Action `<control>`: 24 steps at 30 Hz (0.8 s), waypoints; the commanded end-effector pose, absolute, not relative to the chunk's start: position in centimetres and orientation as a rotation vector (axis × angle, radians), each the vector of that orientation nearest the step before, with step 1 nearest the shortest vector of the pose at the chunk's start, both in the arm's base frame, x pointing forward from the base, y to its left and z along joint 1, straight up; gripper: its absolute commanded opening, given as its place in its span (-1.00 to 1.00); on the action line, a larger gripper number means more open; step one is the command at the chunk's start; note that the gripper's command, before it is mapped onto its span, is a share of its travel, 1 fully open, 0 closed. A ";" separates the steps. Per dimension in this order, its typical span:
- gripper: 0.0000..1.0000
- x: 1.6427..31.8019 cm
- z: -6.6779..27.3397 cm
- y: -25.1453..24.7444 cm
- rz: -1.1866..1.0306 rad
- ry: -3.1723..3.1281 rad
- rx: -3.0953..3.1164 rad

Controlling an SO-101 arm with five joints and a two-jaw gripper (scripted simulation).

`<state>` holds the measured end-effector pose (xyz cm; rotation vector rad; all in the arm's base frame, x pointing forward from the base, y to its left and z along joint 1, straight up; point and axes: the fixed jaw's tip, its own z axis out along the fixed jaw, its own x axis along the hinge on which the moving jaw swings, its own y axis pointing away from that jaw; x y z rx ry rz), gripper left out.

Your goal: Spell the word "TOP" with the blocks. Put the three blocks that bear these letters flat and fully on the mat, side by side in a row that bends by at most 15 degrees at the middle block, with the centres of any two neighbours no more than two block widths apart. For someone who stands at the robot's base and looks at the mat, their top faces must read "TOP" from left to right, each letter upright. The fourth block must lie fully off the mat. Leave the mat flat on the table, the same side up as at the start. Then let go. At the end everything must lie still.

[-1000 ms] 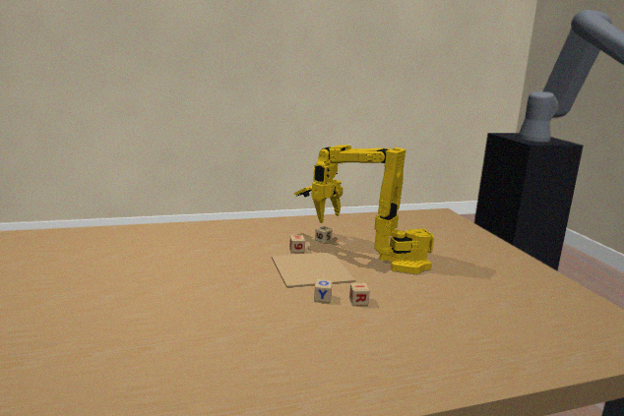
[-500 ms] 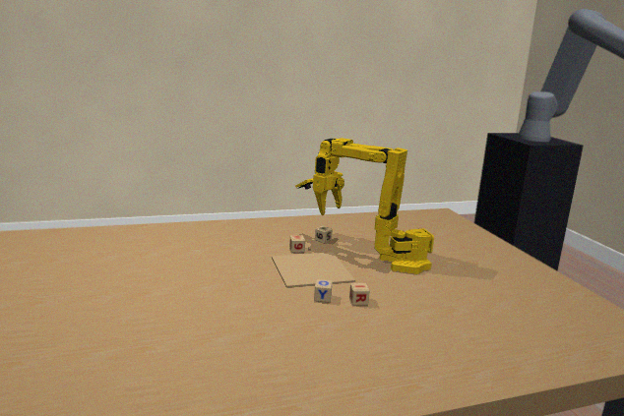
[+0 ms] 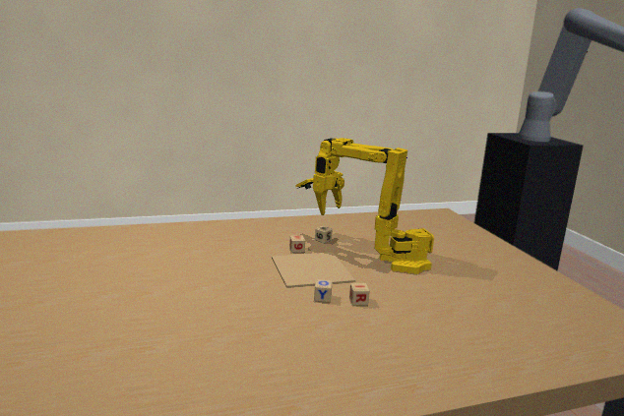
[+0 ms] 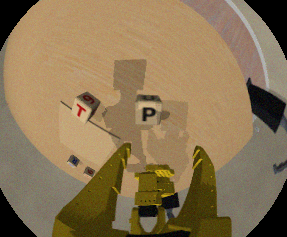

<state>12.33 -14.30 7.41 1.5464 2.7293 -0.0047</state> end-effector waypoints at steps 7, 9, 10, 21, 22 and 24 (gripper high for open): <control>-0.29 12.9 10.3 -15.2 -0.101 2.579 1.479; -0.29 12.9 11.2 -15.2 -0.126 2.538 1.456; -0.29 13.0 11.6 -15.2 -0.141 2.515 1.443; -0.30 12.6 16.0 -14.8 -0.263 2.299 1.318; -0.30 12.6 16.3 -14.8 -0.272 2.281 1.308; -0.30 12.5 16.9 -14.7 -0.285 2.254 1.293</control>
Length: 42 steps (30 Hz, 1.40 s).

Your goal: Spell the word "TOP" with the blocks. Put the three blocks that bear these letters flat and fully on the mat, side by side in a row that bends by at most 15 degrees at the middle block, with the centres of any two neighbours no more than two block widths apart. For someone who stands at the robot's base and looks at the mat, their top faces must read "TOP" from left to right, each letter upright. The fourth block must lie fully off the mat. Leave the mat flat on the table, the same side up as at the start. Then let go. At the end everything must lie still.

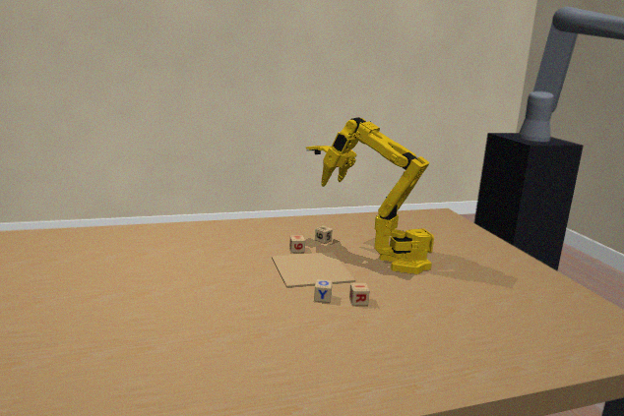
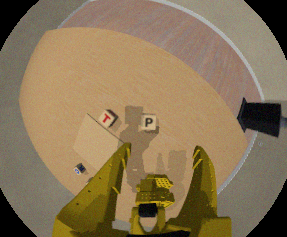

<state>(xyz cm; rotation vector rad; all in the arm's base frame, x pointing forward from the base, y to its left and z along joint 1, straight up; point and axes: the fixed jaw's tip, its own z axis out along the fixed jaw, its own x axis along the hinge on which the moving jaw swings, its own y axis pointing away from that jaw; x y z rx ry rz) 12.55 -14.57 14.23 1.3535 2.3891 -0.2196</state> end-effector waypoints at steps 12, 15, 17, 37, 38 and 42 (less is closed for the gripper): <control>-0.30 12.6 17.3 -14.5 -0.297 2.241 1.259; -0.30 13.1 17.3 -14.2 -0.297 2.279 1.189; -0.30 13.8 17.3 -13.9 -0.298 2.319 1.108; -0.30 20.3 17.1 -9.0 -0.299 2.565 0.167; -0.30 20.3 17.1 -9.0 -0.299 2.566 0.160; -0.30 20.4 17.1 -9.0 -0.299 2.566 0.157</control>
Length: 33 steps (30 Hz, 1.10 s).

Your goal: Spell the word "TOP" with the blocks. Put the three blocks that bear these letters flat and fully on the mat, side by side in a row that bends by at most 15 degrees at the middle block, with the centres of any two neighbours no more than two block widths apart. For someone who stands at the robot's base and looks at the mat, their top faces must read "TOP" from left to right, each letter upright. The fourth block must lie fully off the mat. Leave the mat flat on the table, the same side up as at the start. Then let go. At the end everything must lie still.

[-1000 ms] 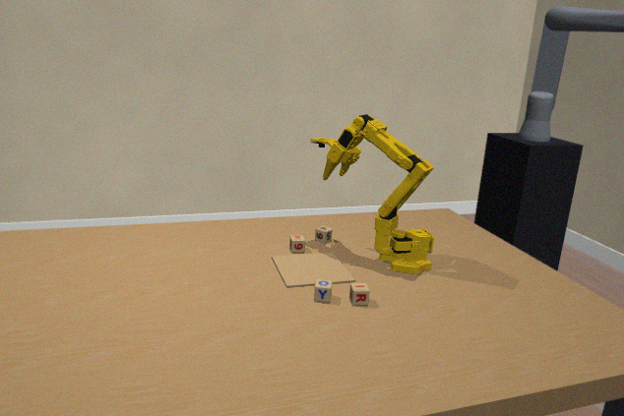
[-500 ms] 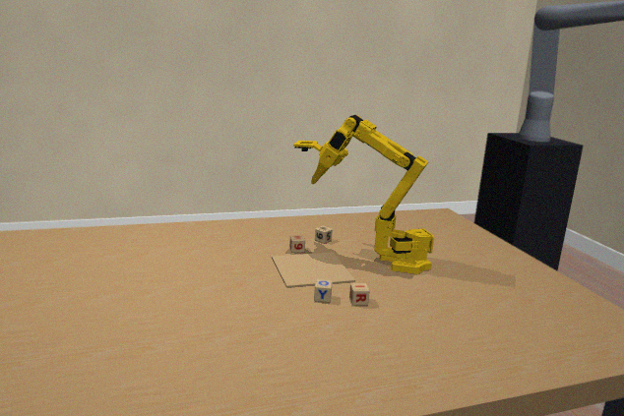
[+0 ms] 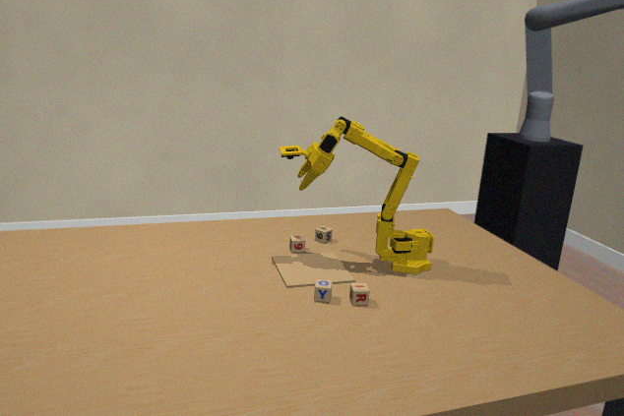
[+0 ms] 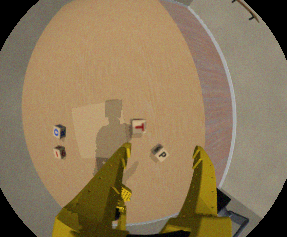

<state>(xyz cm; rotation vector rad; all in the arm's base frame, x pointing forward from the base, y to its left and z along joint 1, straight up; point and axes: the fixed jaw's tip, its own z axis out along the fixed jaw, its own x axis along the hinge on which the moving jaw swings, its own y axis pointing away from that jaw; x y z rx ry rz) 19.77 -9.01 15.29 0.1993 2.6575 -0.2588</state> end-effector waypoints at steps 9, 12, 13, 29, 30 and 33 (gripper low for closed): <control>-0.30 20.7 15.5 -9.1 -0.264 2.645 0.162; -0.30 20.9 14.0 -9.2 -0.230 2.720 0.166; -0.30 20.9 13.4 -9.2 -0.216 2.748 0.168; -0.30 20.5 7.3 -9.0 -0.059 3.040 0.186; -0.30 20.5 7.3 -9.0 -0.058 3.043 0.186; -0.30 20.5 7.2 -9.0 -0.057 3.044 0.186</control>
